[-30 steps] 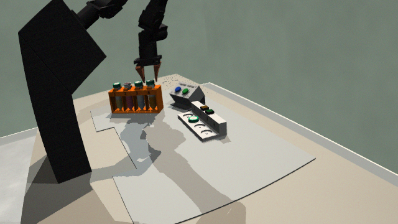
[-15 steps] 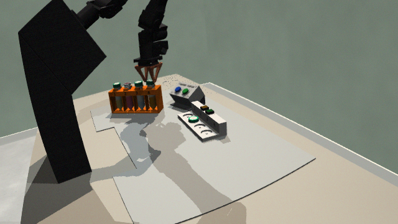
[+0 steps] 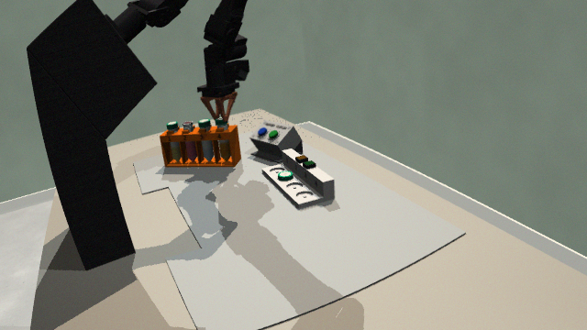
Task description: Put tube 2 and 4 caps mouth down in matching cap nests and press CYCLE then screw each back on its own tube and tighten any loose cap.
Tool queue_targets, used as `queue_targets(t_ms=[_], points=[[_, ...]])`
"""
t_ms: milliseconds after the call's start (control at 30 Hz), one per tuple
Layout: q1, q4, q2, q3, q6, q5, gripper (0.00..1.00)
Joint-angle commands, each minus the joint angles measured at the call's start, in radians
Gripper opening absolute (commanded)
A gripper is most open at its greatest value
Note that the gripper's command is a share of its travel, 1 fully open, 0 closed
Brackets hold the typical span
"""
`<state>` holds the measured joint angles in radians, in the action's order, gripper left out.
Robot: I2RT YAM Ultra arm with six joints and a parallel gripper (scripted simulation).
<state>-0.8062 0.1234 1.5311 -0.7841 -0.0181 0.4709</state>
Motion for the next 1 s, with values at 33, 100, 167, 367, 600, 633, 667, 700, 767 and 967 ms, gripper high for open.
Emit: queue_targets(t_ms=[33,100,167,367,600,633,667,700,767,967], points=[[-0.009,-0.009,-0.019,0.003,-0.004,0.005,0.0],[-0.019,-0.029,-0.042,0.01,-0.01,0.013,0.0],[-0.029,-0.049,-0.065,0.016,-0.017,0.021,0.0],[-0.05,-0.091,-0.111,0.026,-0.031,0.038,0.0],[-0.012,-0.112,-0.184,0.066,-0.172,0.008,0.0],[0.017,-0.108,-0.204,0.082,-0.237,-0.016,0.0],[0.047,-0.104,-0.223,0.097,-0.302,-0.04,0.0],[0.077,-0.101,-0.241,0.111,-0.366,-0.065,0.0],[0.141,-0.096,-0.274,0.135,-0.456,-0.117,0.0],[0.281,-0.09,-0.329,0.172,-0.381,-0.234,0.0]])
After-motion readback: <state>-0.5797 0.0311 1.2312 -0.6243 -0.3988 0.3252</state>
